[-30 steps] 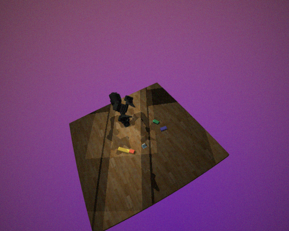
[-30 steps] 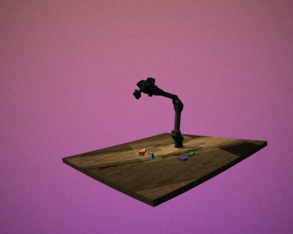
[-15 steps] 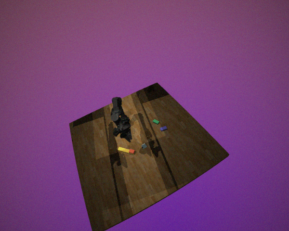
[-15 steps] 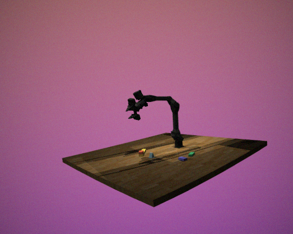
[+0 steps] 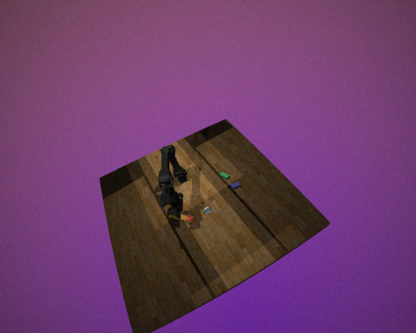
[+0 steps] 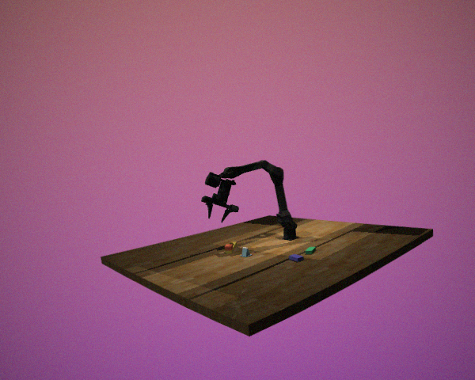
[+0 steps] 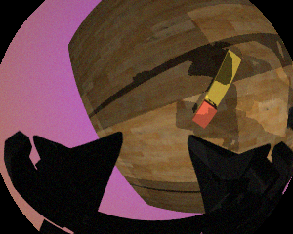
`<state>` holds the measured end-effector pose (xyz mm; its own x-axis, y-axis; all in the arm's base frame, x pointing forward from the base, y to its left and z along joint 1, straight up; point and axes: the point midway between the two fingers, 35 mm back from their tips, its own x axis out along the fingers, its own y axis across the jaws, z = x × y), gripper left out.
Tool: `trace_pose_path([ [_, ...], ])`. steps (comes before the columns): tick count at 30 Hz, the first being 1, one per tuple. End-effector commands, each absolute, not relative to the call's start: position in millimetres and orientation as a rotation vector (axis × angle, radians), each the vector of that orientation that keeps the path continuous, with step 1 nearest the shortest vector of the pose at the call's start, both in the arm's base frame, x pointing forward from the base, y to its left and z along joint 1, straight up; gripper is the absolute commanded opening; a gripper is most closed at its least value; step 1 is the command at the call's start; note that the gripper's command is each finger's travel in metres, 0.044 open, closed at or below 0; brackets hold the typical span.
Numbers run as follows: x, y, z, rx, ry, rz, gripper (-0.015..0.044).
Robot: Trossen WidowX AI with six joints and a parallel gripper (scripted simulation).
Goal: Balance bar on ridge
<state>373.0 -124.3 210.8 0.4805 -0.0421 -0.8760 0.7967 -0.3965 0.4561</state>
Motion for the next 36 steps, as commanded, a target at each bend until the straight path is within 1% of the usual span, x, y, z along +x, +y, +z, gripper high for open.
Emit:
trace_pose_path([
  [1,348.0,-132.9,179.9,1.783,0.670,-1.304,0.0315],
  [8,297.2,-142.2,140.5,1.793,0.682,-1.741,0.0315],
  [16,296.7,-142.8,132.9,1.792,0.682,-1.752,0.0315],
  [25,297.6,-143.2,76.3,1.792,0.682,-1.752,0.0315],
  [36,298.0,-143.4,66.5,1.792,0.682,-1.752,0.0315],
])
